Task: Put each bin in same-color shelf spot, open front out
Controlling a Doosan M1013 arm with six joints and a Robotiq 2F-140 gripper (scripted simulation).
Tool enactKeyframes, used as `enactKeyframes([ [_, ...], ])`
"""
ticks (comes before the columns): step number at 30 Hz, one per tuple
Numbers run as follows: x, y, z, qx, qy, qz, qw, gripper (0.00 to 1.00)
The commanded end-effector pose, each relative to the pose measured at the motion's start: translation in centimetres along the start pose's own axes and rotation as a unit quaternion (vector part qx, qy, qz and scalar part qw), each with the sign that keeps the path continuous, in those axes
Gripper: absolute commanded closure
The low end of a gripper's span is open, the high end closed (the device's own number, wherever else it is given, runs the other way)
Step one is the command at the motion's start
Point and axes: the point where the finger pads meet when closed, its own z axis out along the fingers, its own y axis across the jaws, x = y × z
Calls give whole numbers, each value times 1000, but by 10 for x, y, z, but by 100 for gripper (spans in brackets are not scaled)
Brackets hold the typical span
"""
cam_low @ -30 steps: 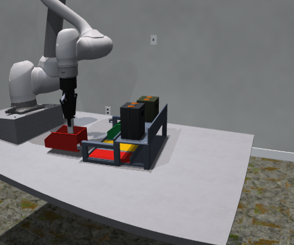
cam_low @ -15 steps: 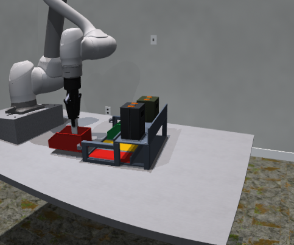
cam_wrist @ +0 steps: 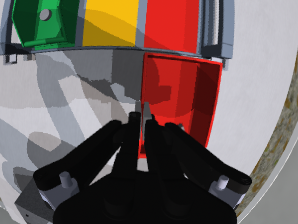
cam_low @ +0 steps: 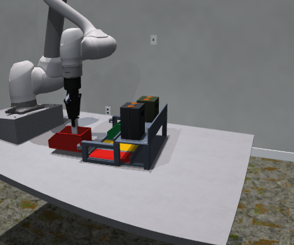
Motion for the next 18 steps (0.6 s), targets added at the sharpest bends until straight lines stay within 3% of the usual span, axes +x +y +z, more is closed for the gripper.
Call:
enactKeyframes([
  [1, 0, 0, 0, 0, 0, 0, 1000, 90],
  [18, 4, 0, -3, 0, -41, 0, 999, 90],
])
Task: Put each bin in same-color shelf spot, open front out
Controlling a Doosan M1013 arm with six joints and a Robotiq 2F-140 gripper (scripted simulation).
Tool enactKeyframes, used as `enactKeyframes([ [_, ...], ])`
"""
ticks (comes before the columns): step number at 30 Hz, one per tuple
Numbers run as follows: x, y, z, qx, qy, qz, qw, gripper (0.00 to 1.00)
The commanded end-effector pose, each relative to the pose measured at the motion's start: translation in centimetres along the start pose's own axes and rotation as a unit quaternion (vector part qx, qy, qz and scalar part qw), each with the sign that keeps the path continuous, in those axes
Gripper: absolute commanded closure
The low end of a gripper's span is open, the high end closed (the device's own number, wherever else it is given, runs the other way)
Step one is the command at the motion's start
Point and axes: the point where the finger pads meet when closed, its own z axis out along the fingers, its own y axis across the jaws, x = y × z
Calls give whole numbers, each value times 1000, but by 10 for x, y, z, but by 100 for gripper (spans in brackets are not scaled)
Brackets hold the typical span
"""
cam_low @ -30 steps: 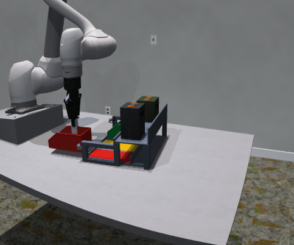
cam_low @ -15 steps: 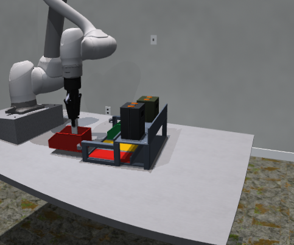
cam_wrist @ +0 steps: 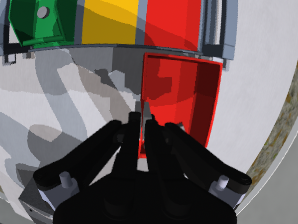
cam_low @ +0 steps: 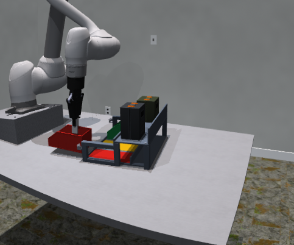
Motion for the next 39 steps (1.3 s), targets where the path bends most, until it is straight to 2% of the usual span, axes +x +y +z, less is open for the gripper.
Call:
enactKeyframes([
  [1, 1, 0, -1, 0, -11, 0, 1000, 90],
  [12, 4, 0, -4, 0, -45, 0, 999, 90],
  [39, 4, 0, -4, -1, -48, 0, 999, 90],
])
